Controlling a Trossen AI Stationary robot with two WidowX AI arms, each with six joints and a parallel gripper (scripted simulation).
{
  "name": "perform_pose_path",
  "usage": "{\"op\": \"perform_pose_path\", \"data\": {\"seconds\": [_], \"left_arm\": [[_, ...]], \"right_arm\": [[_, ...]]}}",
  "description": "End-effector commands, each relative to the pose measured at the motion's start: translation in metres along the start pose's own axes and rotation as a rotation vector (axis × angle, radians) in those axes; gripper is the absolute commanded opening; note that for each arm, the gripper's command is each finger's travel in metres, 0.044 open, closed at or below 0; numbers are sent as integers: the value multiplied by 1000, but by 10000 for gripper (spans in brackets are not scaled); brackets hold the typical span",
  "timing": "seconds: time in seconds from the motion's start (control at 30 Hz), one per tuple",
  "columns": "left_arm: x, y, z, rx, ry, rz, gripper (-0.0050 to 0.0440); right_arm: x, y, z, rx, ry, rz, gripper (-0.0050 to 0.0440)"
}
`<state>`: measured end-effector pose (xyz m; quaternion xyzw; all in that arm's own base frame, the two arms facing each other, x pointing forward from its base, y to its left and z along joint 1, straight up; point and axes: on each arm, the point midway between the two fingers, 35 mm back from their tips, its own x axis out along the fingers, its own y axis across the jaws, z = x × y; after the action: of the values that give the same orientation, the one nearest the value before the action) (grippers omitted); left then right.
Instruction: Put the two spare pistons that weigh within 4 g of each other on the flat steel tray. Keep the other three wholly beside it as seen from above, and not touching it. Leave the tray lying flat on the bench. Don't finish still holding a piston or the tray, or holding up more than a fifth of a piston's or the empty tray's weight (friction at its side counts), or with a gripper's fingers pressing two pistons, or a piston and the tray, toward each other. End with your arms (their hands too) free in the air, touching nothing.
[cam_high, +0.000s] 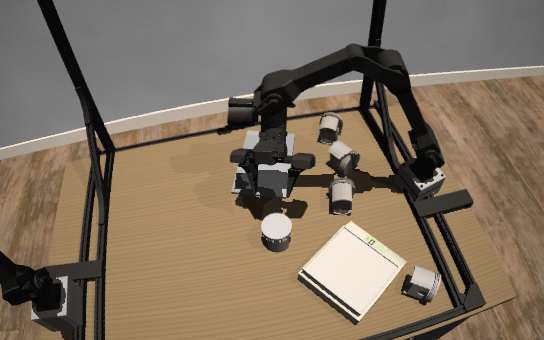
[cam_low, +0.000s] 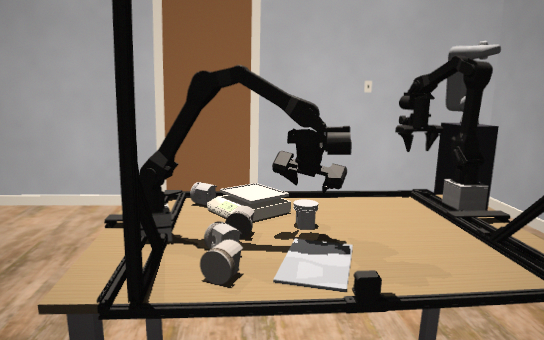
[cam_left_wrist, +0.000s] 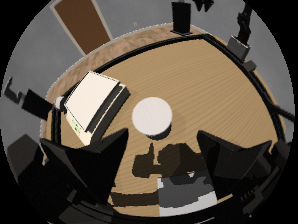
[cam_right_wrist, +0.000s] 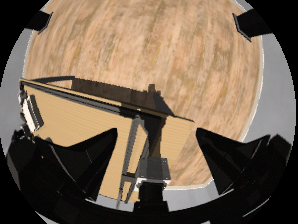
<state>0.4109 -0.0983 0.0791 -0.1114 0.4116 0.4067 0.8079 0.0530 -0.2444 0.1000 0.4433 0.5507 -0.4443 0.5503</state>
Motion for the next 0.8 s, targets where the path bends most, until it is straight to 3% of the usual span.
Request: {"op": "perform_pose_path", "data": {"seconds": [0.0,0.6,0.77], "left_arm": [[1,-3,-2,-61,-40,37,378],[2,-3,-2,-400,-226,212,378],[7,-4,-7,-404,-228,215,378]], "right_arm": [[0,0,0,-1,0,1,440],[0,0,0,-1,0,1,440],[0,0,0,-1,0,1,440]]}}
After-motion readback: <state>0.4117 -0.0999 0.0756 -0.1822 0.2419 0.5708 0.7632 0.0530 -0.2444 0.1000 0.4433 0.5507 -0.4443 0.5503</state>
